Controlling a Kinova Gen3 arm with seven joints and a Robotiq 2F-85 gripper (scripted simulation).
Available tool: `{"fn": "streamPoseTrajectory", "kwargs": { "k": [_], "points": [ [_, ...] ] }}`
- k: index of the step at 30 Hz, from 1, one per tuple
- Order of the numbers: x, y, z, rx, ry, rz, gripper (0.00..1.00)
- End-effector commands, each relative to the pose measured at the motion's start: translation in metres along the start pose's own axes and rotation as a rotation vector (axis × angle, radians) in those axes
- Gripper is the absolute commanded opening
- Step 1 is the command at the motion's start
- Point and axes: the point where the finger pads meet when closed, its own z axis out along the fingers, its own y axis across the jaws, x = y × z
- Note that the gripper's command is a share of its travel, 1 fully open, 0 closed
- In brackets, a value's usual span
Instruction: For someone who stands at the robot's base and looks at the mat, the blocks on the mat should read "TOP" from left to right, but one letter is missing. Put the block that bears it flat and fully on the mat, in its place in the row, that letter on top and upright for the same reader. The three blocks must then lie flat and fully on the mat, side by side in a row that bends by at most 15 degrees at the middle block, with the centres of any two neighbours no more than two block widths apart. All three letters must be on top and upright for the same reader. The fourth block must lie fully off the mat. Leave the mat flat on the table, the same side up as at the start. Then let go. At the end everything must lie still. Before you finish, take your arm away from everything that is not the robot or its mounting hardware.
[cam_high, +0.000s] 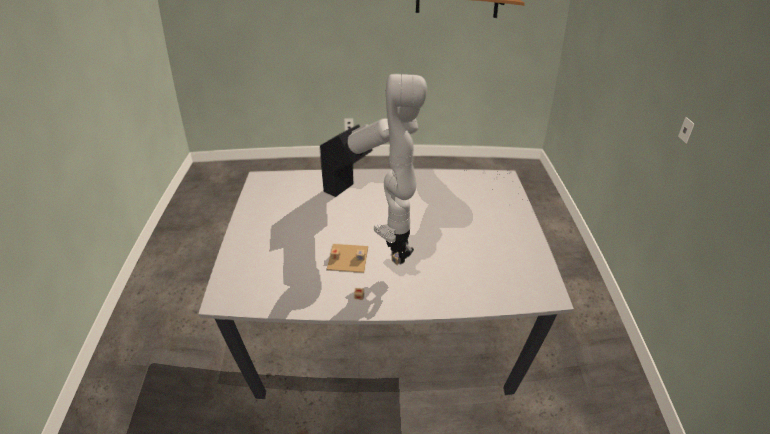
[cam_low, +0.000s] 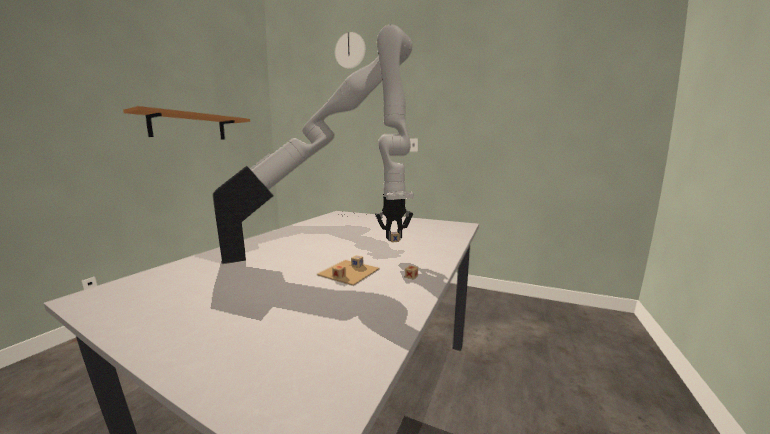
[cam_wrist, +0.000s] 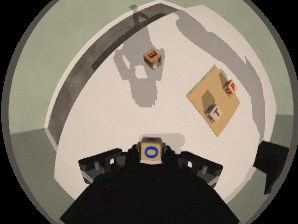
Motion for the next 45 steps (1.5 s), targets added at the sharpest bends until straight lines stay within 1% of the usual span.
{"fn": "streamPoseTrajectory", "kwargs": {
  "k": [1, 8, 17, 45],
  "points": [
    [0.005, 0.003, -0.014, -0.004, 0.016, 0.012, 0.26],
    [0.004, 0.002, -0.03, -0.004, 0.015, 0.012, 0.26],
    [0.002, 0.002, -0.037, -0.004, 0.012, 0.01, 0.26],
    [0.002, 0.003, -0.038, -0.004, 0.011, 0.027, 0.26]
  ]
}}
